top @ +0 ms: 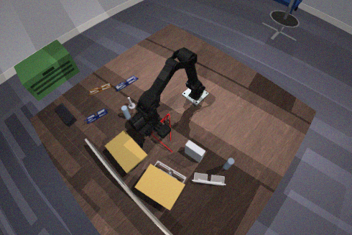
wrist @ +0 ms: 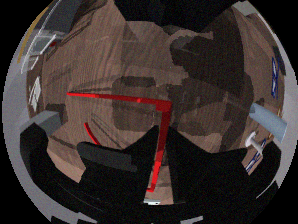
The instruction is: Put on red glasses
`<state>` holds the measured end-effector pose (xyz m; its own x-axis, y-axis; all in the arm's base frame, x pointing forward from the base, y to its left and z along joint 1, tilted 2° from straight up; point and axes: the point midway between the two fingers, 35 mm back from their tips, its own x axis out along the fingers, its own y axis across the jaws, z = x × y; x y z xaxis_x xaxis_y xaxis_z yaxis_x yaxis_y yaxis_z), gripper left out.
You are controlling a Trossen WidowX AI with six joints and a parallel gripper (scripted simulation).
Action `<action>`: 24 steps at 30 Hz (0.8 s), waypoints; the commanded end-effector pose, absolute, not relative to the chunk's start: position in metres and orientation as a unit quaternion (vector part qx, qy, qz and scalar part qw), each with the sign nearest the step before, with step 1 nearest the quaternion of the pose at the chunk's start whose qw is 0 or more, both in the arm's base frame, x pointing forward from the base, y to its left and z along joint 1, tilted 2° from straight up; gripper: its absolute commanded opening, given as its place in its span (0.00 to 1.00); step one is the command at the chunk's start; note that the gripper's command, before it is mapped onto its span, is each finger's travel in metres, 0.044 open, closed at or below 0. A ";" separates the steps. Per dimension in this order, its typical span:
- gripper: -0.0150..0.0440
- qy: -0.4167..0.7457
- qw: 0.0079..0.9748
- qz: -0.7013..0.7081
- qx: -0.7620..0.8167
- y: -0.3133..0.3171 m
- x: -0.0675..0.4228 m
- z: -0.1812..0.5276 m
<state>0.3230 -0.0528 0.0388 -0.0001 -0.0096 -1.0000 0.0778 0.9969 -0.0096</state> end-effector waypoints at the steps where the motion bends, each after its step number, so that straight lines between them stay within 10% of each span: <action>1: 0.29 0.706 0.707 -0.031 0.024 -0.053 0.323 0.039; 24: 0.25 0.708 0.705 -0.032 0.024 -0.050 0.327 0.119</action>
<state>0.3260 -0.0508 0.1052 -0.0147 -0.0073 -0.9999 0.0748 0.9972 -0.0083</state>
